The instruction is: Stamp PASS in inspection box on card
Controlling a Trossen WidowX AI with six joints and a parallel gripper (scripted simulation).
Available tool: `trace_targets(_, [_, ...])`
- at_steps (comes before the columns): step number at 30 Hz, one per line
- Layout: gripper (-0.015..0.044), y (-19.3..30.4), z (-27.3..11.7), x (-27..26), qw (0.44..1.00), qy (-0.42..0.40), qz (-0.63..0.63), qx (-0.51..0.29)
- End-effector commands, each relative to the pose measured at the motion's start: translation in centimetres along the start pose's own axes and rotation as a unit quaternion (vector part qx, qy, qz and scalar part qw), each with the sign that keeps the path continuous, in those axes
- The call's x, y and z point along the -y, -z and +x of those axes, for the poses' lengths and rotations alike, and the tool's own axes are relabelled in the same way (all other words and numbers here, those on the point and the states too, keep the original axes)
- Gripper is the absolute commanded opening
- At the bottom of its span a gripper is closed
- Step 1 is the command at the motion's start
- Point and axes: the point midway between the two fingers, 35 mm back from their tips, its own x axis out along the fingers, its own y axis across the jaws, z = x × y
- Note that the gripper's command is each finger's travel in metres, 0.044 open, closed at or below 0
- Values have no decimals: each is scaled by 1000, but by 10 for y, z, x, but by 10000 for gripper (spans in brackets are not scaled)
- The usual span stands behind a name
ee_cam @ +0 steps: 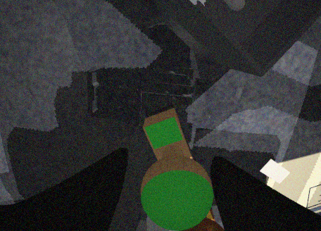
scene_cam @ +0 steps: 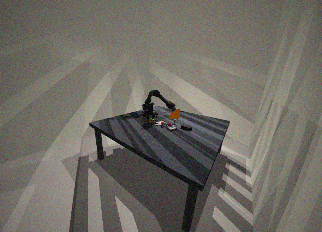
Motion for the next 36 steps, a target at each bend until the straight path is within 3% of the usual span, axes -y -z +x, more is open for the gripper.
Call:
trace_targets(1, [223, -2, 5, 1, 1000, 2, -3, 3])
trace_targets(3, [223, -2, 5, 1, 1000, 2, -3, 3])
trace_targets(6, [144, -1, 3, 1, 1000, 1, 0, 1])
trace_targets(16, [77, -1, 3, 1, 1000, 1, 0, 1])
trace_targets(19, [0, -1, 2, 1, 1000, 1, 0, 1])
trace_targets(36, [0, 0, -6, 0, 1000, 1, 0, 0])
